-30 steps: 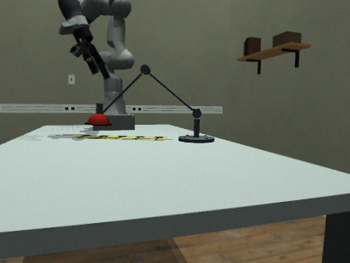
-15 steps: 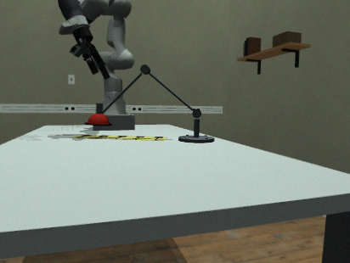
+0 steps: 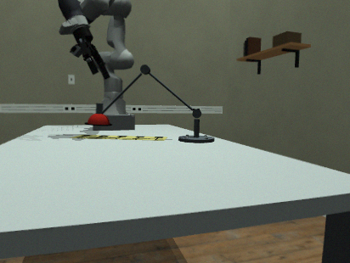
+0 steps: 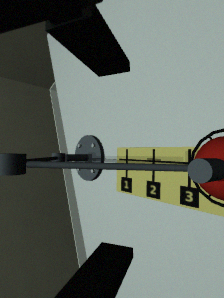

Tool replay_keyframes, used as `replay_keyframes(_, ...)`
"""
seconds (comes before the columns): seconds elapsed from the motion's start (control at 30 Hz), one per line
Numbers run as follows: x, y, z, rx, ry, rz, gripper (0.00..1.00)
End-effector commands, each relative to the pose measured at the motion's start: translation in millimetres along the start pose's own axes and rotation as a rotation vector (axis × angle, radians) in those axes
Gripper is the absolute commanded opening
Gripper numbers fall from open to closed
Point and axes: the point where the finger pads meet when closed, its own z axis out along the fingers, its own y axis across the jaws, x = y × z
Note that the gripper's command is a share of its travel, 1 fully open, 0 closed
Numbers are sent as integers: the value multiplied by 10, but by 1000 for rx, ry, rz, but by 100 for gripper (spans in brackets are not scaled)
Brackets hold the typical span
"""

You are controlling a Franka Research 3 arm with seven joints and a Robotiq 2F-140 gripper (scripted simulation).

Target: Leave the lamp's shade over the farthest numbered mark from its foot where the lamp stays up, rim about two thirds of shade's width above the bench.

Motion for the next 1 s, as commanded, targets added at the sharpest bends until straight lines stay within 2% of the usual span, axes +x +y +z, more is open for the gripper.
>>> replay_keyframes(0.0,-26,16,9,-3,14,4,100)
replay_keyframes(0.43,-195,136,80,-30,113,28,100)
replay_keyframes(0.5,-195,136,80,-30,113,28,100)
replay_keyframes(0.97,-166,147,455,-31,100,-10,100)
